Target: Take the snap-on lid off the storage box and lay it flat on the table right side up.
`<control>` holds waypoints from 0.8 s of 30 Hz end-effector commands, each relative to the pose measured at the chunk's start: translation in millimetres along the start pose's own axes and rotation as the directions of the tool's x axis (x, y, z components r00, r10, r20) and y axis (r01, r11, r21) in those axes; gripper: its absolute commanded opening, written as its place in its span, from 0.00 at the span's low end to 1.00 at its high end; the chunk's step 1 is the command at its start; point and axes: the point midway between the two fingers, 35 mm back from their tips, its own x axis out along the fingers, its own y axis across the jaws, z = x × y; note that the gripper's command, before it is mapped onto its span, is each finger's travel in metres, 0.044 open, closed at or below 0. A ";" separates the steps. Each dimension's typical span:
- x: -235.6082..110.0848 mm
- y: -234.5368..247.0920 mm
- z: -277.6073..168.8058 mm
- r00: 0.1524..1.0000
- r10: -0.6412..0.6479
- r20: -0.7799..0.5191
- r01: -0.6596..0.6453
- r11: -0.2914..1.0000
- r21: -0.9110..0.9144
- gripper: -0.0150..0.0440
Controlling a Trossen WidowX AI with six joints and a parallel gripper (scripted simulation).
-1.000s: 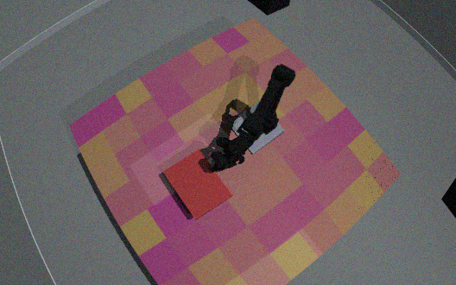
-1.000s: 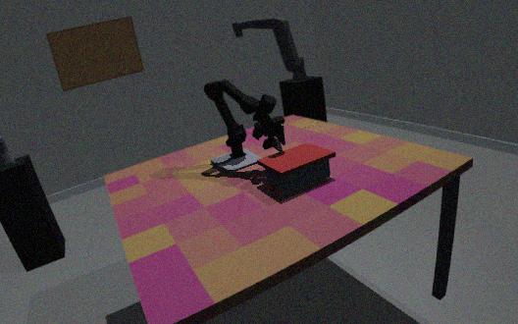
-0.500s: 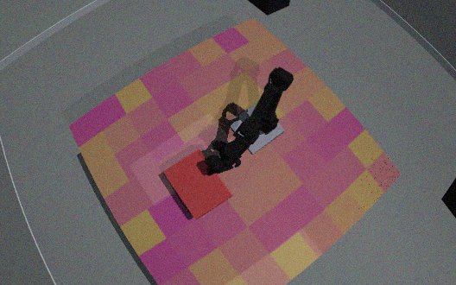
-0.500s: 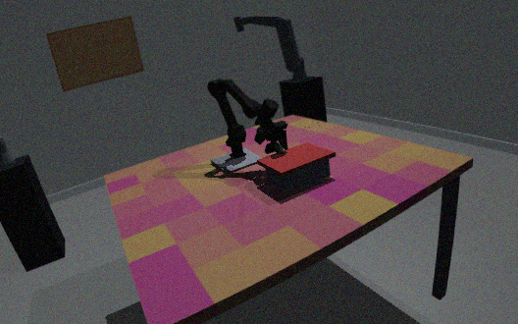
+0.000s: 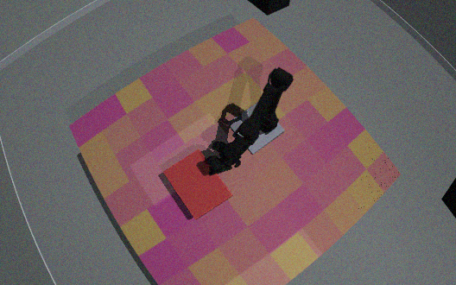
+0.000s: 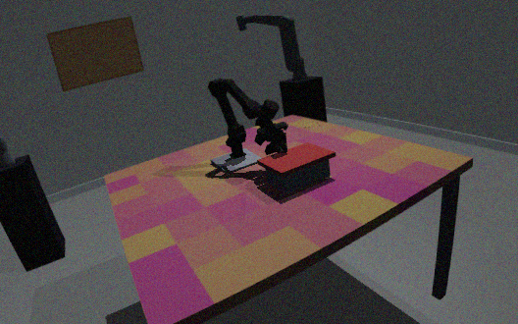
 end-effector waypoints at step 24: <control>-2.0 1.7 0.1 1.000 -0.001 0.000 0.001 1.000 0.000 0.25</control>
